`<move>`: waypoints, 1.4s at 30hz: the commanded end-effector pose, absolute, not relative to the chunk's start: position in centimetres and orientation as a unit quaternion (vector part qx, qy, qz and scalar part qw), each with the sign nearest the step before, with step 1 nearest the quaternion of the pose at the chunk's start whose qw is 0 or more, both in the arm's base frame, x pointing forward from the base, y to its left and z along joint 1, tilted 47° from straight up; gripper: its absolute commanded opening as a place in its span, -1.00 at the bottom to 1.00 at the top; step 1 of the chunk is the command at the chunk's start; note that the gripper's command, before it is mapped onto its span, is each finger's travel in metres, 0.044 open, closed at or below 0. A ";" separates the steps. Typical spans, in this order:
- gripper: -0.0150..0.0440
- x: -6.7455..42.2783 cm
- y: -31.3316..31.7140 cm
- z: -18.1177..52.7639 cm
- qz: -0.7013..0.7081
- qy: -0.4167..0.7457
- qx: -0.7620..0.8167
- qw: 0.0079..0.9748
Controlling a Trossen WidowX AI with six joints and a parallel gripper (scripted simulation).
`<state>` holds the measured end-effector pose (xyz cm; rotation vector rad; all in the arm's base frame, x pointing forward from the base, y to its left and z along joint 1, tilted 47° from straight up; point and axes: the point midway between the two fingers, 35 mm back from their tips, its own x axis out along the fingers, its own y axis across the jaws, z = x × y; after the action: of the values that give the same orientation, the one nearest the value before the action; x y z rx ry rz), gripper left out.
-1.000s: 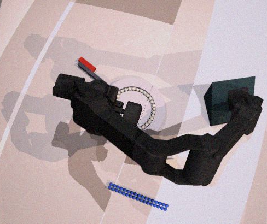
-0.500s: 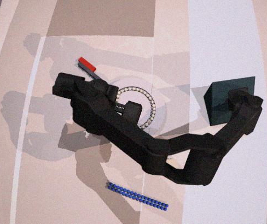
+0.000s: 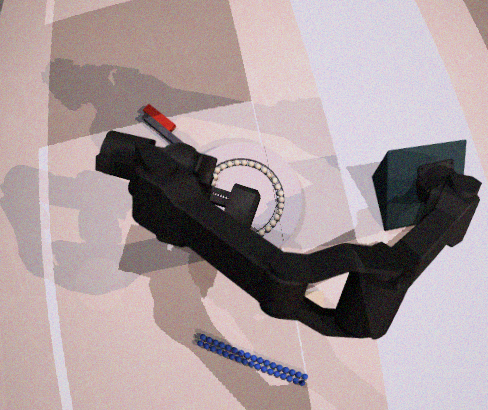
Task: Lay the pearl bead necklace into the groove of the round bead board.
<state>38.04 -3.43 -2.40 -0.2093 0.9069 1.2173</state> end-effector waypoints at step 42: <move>-0.08 34.5 -7.5 -7.0 0.496 0.474 -0.008 0.727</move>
<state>34.54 -7.92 -6.66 -0.0294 1.0456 1.0970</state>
